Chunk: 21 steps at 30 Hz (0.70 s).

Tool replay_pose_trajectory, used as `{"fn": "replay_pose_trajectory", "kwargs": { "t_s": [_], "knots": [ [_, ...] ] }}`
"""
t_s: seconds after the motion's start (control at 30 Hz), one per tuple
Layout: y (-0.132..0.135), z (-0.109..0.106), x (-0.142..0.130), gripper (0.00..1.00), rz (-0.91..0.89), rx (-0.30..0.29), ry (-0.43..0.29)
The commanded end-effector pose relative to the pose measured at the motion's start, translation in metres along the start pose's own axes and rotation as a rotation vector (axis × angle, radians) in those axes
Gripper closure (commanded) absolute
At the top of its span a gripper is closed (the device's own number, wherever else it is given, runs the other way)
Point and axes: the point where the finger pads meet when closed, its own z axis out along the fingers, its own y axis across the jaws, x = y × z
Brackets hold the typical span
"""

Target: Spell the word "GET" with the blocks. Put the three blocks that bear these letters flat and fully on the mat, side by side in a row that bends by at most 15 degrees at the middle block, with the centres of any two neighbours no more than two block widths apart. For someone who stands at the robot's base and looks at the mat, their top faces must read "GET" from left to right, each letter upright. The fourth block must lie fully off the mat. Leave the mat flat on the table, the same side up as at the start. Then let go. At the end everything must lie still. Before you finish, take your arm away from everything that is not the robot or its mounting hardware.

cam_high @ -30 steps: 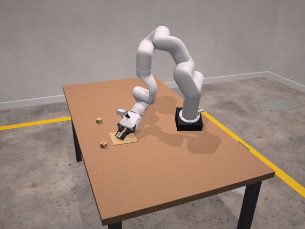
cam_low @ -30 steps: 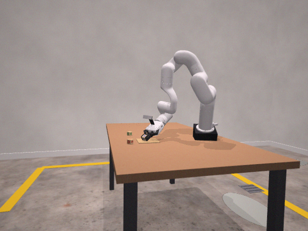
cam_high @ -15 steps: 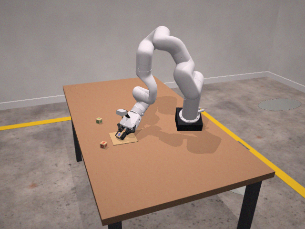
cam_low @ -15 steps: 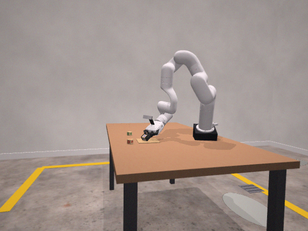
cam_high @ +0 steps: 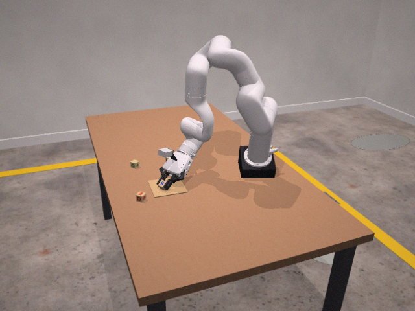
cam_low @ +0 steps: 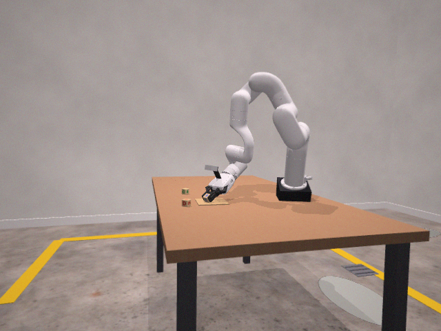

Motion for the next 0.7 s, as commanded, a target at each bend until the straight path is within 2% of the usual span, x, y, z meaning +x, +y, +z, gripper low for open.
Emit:
{"fn": "replay_pose_trajectory", "kwargs": {
  "t_s": [0.0,0.1,0.13,0.2,0.23,0.67],
  "knots": [
    [0.0011,-0.0002,0.0009,0.61,-0.002,-0.002,0.001],
    [0.0011,-0.0002,0.0009,0.61,-0.002,-0.002,0.001],
    [0.0011,-0.0002,0.0009,0.57,-0.002,-0.002,0.001],
    [0.0011,-0.0002,0.0009,0.57,-0.002,-0.002,0.001],
    [0.0011,-0.0002,0.0009,0.53,-0.002,-0.002,0.001],
    [0.0011,-0.0002,0.0009,0.53,-0.002,-0.002,0.001]
  ]
}}
